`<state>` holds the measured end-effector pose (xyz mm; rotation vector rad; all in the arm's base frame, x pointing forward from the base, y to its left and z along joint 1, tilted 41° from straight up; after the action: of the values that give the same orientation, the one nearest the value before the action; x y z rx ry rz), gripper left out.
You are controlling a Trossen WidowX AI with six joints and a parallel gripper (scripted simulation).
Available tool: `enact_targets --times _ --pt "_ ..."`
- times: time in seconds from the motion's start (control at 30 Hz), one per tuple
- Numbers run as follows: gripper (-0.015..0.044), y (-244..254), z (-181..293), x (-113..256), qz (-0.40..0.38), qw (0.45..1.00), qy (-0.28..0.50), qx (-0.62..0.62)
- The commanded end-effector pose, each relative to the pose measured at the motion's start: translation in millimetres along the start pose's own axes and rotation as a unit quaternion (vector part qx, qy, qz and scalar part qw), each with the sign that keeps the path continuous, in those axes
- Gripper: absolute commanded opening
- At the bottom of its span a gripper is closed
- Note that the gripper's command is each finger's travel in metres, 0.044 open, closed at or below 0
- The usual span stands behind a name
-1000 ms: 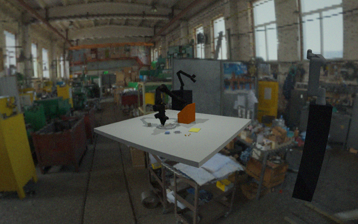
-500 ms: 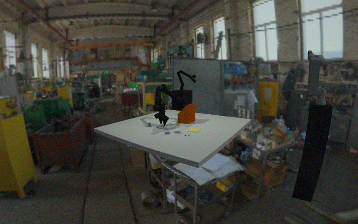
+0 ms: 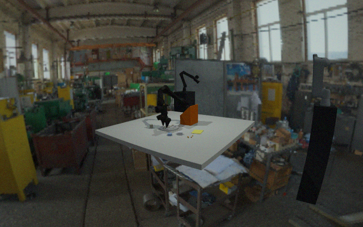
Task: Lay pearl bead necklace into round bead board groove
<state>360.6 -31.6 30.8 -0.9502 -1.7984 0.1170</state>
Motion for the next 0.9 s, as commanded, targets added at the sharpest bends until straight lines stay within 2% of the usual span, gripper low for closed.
enact_targets --times 0.0,0.2,0.53,0.73,0.87 --pt "0.0414 1 0 2 0.0 1.0 -0.001 -0.008" --pt "0.0256 14 19 29 -0.001 0.98 0.0 -0.198" --pt "0.025 15 21 32 -0.001 0.975 0.0 -0.222" --pt "0.025 15 21 16 -0.001 0.975 0.0 -0.222" --pt "0.025 16 20 23 -0.004 0.975 -0.001 -0.224"
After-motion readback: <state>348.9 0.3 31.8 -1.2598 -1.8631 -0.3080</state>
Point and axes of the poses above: the point midway between the two fingers, 35 mm back from their tips, its own x axis back along the fingers, its own y axis across the jaws, z = x × y, the point moved 4 cm from there along x, back along the fingers, and after that the axes turned 10 degrees about -x, right-handed, at the moved point
